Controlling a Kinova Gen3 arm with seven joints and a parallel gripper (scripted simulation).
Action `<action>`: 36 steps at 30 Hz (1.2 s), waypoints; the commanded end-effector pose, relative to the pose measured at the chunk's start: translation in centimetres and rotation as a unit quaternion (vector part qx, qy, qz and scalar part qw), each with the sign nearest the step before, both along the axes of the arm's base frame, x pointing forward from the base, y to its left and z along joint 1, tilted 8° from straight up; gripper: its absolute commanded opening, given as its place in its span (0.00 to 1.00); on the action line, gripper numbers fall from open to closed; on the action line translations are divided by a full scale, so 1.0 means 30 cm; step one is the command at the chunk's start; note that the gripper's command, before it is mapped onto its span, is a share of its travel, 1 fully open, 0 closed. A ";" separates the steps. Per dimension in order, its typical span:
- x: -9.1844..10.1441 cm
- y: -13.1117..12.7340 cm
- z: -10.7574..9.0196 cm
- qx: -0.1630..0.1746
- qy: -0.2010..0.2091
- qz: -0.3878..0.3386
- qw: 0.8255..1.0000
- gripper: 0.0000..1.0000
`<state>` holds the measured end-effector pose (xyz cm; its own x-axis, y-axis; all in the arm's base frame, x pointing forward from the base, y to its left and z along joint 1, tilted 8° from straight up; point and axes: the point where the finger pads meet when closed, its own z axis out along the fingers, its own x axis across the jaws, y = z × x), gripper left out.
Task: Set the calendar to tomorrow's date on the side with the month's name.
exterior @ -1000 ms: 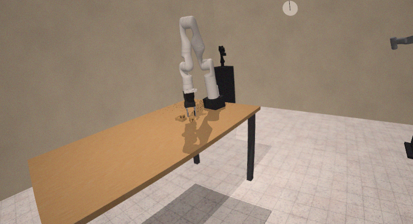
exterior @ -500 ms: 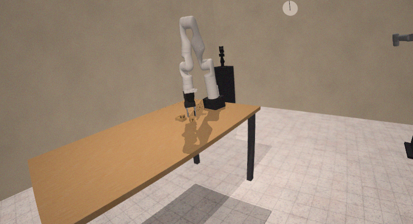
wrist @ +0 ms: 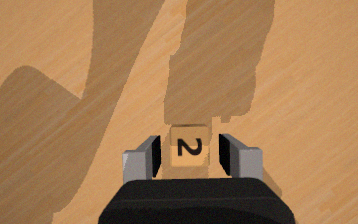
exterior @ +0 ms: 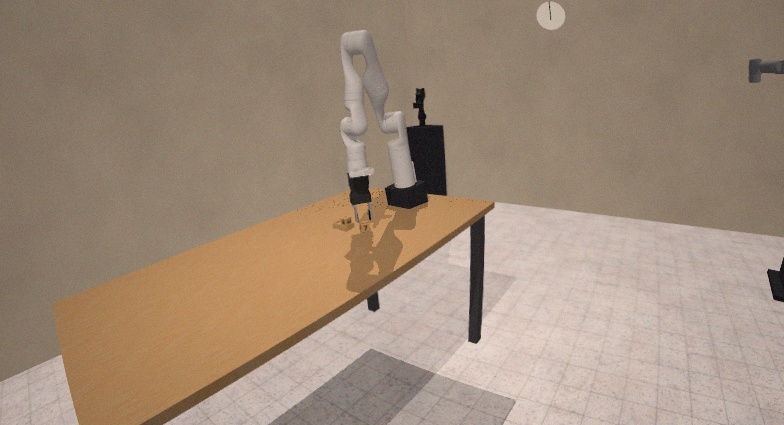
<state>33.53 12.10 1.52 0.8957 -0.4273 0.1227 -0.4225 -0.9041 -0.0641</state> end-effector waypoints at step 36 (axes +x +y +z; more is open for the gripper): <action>0.019 0.008 -0.069 0.002 -0.003 -0.001 1.000 0.90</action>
<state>33.80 12.55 -0.07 0.8994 -0.4191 0.1246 -0.4134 -0.9079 -0.0696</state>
